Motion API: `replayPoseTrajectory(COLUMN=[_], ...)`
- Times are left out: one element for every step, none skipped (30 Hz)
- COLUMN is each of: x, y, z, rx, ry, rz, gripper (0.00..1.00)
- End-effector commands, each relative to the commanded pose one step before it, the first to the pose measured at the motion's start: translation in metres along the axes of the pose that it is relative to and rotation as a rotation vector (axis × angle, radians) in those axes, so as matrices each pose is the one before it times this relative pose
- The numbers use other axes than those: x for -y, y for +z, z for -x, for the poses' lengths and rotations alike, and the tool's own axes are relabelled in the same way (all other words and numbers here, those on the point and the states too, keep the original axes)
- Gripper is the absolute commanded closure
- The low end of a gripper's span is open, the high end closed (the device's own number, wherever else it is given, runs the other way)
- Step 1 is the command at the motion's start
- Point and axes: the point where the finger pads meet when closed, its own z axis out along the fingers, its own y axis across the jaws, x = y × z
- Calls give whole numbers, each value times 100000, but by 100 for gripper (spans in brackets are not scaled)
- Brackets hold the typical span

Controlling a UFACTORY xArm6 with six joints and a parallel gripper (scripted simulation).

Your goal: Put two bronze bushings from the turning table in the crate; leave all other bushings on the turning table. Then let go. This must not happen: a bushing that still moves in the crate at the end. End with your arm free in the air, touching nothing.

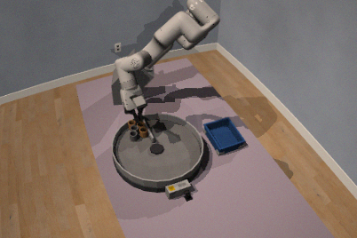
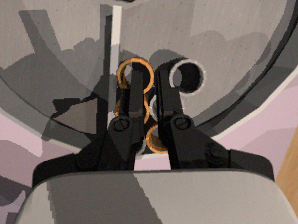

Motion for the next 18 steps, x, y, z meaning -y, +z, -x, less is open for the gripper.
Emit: replayPoseTrajectory(x=[-18, -17, -19, -19, -17, -14, -11, 0, 0, -8, -5, -2, -1, 0, 0, 0, 0, 0], y=[1477, 153, 125, 100, 78, 59, 42, 0, 0, 28, 16, 7, 2, 0, 0, 0, 0, 0], z=[326, 60, 51, 42, 34, 26, 19, 0, 0, 13, 8, 4, 1, 0, 0, 0, 0, 0], rx=[-13055, -1379, -1178, -978, -785, -603, -437, 0, 0, -291, -170, -79, -23, -3, 0, 0, 0, 0], ry=[-3871, -388, -339, -287, -234, -183, -134, 0, 0, -90, -53, -25, -7, -1, 0, 0, 0, 0], rz=[-1749, -80, -34, -4, 12, 19, 19, 0, 0, 15, 10, 5, 1, 0, 0, 0, 0, 0], gripper=[90, 90, 90, 90, 90, 90, 90, 90, 90, 90, 90, 90, 90, 90, 90, 90, 90, 90])
